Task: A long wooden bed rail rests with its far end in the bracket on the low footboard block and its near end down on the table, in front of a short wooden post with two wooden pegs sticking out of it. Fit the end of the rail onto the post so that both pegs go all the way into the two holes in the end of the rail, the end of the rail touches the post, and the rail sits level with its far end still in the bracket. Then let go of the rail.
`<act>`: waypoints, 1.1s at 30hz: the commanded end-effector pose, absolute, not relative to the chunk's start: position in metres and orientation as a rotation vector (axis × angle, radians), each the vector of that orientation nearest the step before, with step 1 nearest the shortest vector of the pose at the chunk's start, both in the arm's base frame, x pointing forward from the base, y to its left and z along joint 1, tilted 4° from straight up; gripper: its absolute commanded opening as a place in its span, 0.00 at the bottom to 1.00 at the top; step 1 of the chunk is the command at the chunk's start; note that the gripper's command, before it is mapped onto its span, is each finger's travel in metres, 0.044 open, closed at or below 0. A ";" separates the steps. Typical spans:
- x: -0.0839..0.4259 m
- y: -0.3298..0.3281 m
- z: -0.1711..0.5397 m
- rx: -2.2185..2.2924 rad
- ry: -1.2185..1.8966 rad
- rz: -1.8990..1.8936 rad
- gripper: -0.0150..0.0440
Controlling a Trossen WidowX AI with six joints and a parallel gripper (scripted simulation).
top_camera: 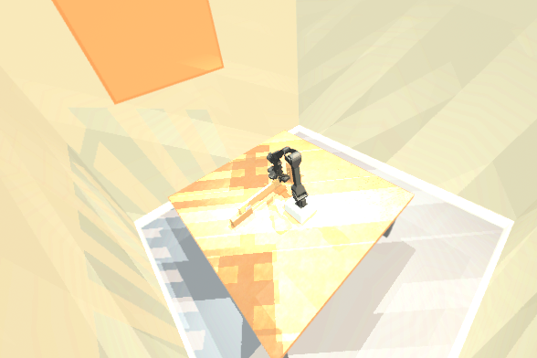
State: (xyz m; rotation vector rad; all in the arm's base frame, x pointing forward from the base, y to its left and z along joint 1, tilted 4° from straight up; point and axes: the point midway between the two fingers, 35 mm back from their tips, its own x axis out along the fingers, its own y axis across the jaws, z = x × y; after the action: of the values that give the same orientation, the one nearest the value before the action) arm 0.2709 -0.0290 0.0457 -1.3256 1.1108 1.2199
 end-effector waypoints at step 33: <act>0.271 -0.029 0.050 -1.329 1.097 1.208 0.25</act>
State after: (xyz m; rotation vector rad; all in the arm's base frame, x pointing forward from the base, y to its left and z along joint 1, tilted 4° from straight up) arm 0.2712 -0.0289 0.0464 -1.3269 1.1042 1.2143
